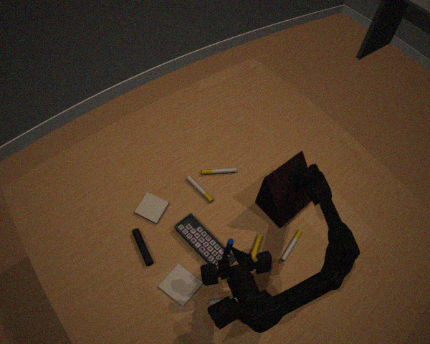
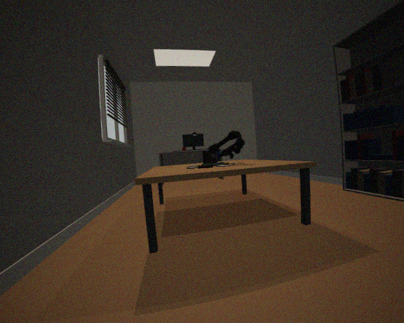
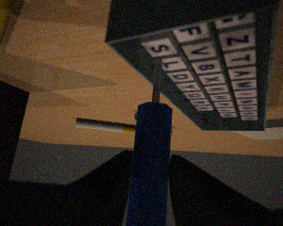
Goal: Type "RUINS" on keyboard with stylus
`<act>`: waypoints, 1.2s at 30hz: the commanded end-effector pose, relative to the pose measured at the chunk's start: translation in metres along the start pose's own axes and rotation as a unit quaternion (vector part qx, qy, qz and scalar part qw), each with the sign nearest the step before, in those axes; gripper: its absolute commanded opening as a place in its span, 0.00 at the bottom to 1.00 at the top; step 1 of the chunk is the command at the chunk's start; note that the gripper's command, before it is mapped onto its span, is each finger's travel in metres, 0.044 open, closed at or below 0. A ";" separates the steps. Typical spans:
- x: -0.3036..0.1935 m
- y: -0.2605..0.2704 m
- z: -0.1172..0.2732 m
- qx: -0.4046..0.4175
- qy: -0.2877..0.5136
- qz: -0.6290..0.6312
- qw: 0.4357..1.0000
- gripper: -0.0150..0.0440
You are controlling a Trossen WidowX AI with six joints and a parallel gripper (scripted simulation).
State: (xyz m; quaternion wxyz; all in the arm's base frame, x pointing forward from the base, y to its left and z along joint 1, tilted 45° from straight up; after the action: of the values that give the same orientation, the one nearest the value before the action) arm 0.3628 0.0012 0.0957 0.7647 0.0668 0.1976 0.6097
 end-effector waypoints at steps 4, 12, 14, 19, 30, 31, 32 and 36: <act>0.002 0.000 -0.001 0.000 -0.001 -0.002 1.000 0.39; 0.005 -0.001 -0.003 0.000 -0.001 -0.002 1.000 0.39; 0.006 -0.001 -0.003 0.000 -0.001 -0.002 1.000 0.39; 0.008 -0.001 -0.004 0.000 -0.001 -0.002 1.000 0.39; 0.008 -0.001 -0.004 0.000 -0.001 -0.002 1.000 0.39; 0.008 -0.001 -0.004 0.000 -0.001 -0.002 1.000 0.39; 0.008 -0.001 -0.004 0.000 -0.001 -0.002 1.000 0.39; 0.004 -0.001 -0.002 0.000 -0.001 -0.002 1.000 0.39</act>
State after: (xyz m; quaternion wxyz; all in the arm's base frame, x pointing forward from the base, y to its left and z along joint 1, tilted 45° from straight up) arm 0.3641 0.0071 0.0901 0.7651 0.0660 0.1969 0.6095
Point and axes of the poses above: the point midway between the two fingers, 35 mm back from their tips, its own z axis back along the fingers, its own y axis across the jaws, x = y × z, the point moved 6 cm from there along z, back along the fingers, and after that the axes turned 13 degrees about z, right-handed, at the moved point
